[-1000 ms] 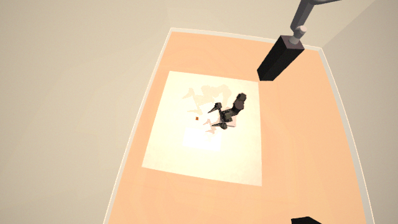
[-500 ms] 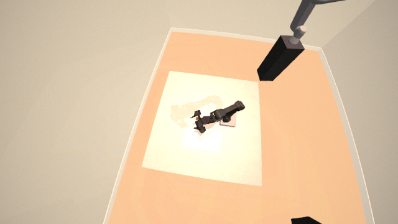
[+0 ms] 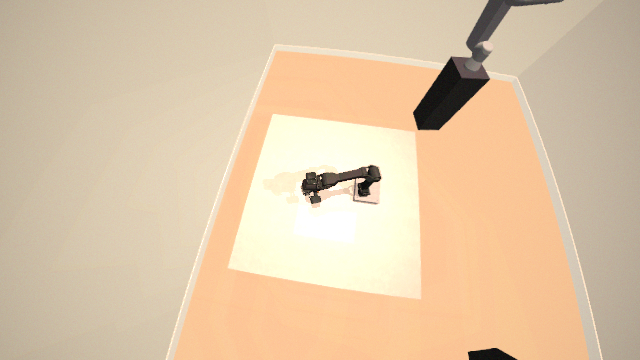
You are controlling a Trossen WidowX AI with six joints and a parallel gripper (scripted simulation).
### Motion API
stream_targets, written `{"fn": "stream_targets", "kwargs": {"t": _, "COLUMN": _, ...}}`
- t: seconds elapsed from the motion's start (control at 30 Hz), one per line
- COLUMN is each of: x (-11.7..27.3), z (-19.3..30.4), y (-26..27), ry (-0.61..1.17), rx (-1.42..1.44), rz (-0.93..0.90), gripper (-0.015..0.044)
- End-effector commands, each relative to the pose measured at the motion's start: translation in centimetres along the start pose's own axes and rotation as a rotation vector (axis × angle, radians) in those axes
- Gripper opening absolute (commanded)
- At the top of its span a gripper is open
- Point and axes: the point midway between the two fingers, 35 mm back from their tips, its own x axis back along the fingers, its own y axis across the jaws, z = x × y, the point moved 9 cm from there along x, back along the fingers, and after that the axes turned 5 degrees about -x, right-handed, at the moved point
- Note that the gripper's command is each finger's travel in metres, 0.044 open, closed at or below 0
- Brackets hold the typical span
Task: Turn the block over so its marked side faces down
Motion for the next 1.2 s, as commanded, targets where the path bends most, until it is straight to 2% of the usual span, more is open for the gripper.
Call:
{"fn": "stream_targets", "kwargs": {"t": 0.0, "x": -5.1, "z": 2.0, "y": -2.6, "ry": 0.228, "rx": -0.144, "rz": -0.046, "gripper": 0.044}}
{"fn": "stream_targets", "kwargs": {"t": 0.13, "x": -8.5, "z": 4.1, "y": -4.9, "ry": 0.408, "rx": -0.313, "rz": -0.084, "gripper": 0.044}}
{"fn": "stream_targets", "kwargs": {"t": 0.23, "x": -9.4, "z": 5.2, "y": -5.2, "ry": 0.476, "rx": -0.389, "rz": -0.096, "gripper": 0.044}}
{"fn": "stream_targets", "kwargs": {"t": 0.43, "x": -9.6, "z": 5.3, "y": -5.1, "ry": 0.476, "rx": -0.389, "rz": -0.096, "gripper": 0.044}}
{"fn": "stream_targets", "kwargs": {"t": 0.57, "x": -12.4, "z": 6.8, "y": -4.4, "ry": 0.476, "rx": -0.389, "rz": -0.096, "gripper": 0.044}}
{"fn": "stream_targets", "kwargs": {"t": 1.17, "x": -14.7, "z": 7.9, "y": -3.8, "ry": 0.476, "rx": -0.389, "rz": -0.096, "gripper": 0.044}}
